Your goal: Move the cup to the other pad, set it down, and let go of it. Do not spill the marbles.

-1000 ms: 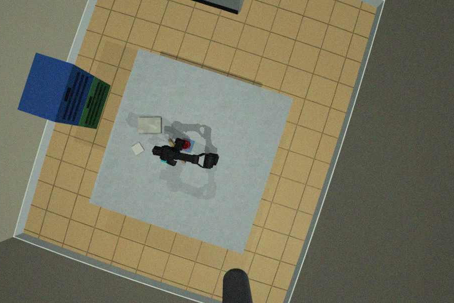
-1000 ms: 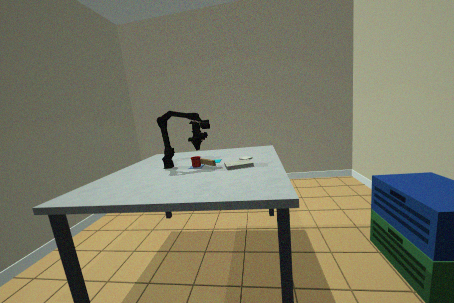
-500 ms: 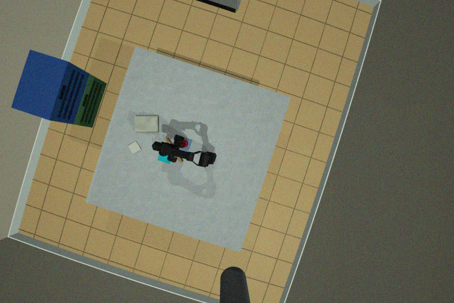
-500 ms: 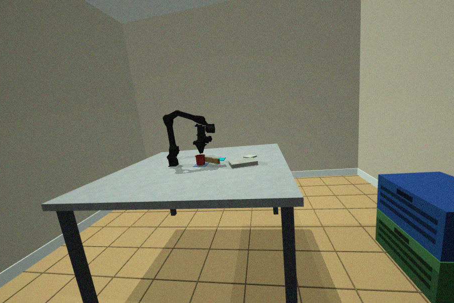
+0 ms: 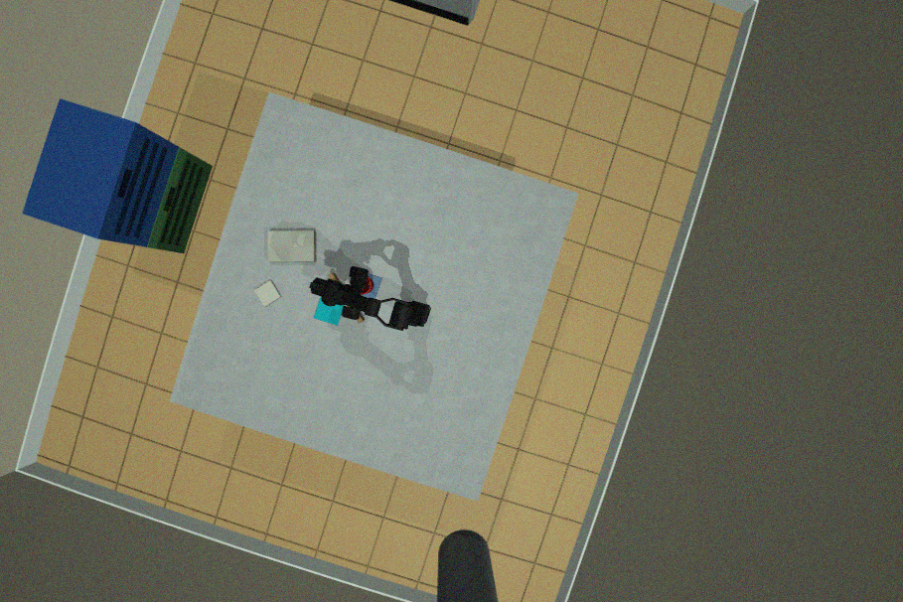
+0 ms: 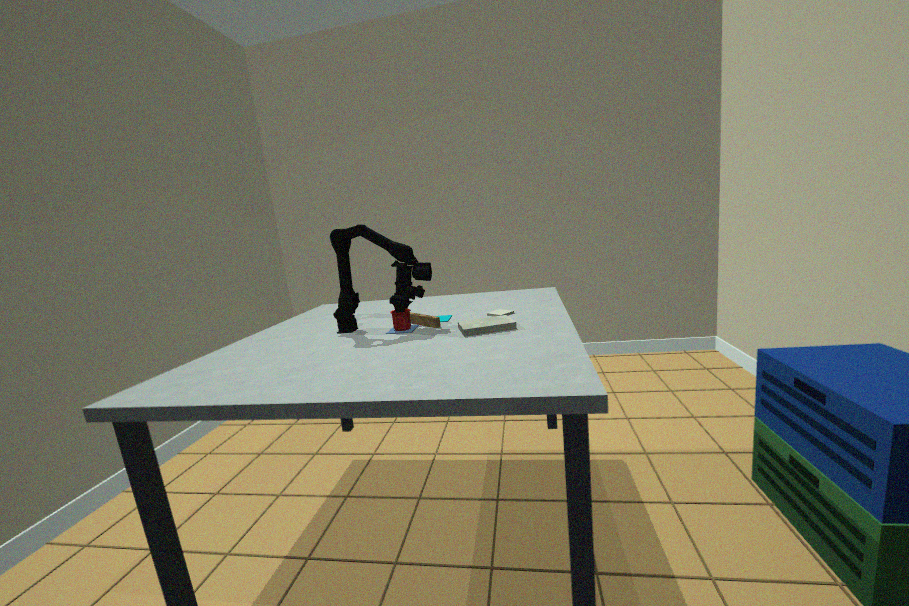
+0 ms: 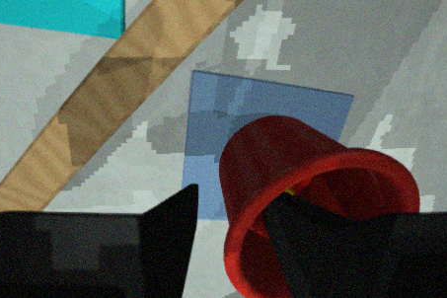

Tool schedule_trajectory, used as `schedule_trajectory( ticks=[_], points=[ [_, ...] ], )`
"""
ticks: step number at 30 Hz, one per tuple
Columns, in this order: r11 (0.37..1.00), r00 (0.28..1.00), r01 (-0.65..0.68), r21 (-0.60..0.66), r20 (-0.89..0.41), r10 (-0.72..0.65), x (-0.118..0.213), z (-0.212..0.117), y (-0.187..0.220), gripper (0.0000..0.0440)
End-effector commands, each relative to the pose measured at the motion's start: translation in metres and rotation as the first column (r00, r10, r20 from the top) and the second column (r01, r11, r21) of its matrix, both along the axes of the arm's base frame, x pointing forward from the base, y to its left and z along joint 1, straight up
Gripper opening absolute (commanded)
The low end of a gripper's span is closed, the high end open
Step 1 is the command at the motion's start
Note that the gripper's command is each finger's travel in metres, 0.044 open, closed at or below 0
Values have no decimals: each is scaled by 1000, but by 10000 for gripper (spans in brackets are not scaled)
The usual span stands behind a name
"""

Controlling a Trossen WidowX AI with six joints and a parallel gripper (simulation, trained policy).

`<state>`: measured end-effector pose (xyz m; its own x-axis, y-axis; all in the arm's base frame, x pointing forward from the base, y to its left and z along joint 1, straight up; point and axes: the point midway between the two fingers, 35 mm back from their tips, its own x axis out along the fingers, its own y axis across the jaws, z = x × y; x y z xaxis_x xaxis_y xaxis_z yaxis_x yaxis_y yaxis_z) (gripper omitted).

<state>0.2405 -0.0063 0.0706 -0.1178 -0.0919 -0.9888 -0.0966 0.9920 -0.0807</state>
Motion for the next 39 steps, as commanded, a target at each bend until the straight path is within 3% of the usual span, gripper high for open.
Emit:
schedule_trajectory(
  ticks=[1,5,7,23,39],
  points=[
    [999,999,-40,13,-8,40,-1,-9,0,126],
    [994,994,-103,21,-19,104,-3,-16,-2,23],
    [991,991,-129,24,-14,130,-1,-16,-2,0],
    [967,966,-250,37,71,247,26,13,5,1],
    [943,931,-331,27,174,321,57,41,42,0]
  ],
)
